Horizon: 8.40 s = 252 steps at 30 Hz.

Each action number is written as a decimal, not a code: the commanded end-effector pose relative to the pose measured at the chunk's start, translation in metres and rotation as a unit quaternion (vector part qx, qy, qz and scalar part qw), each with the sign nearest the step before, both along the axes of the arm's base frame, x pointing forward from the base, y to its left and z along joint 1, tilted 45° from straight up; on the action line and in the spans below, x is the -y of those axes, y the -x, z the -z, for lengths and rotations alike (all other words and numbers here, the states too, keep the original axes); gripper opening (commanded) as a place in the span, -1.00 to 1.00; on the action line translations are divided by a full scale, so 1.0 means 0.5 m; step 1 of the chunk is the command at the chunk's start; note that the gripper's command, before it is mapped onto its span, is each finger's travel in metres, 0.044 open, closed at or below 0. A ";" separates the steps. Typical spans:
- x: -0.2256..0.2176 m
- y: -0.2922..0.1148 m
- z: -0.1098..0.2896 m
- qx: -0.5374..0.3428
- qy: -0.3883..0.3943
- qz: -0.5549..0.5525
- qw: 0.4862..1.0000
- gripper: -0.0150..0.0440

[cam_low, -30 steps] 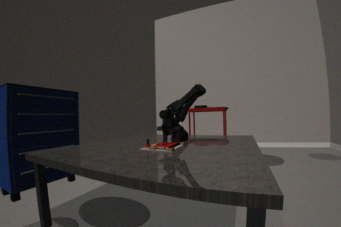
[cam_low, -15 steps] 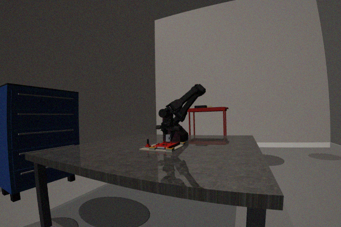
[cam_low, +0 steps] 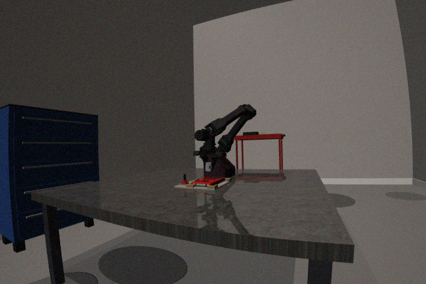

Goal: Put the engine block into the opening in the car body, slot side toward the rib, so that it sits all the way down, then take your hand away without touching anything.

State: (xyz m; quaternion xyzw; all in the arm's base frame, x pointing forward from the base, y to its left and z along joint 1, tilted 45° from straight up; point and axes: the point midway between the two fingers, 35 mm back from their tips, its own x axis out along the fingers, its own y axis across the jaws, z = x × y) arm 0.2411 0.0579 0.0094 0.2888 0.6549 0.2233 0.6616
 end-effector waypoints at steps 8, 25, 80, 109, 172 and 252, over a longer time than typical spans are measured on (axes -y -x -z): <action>0.048 -0.004 -0.044 -0.003 -0.001 -0.001 1.000 -0.49; 0.113 0.013 -0.124 -0.012 -0.017 -0.002 1.000 -0.49; 0.085 0.014 -0.098 -0.433 -0.037 0.442 0.785 -0.49; 0.070 0.014 -0.084 -0.614 -0.039 0.635 0.467 -0.49; -0.026 0.012 0.011 -0.692 -0.032 0.721 -0.008 -0.49; -0.026 0.008 0.001 -0.694 -0.032 0.719 -0.011 1.00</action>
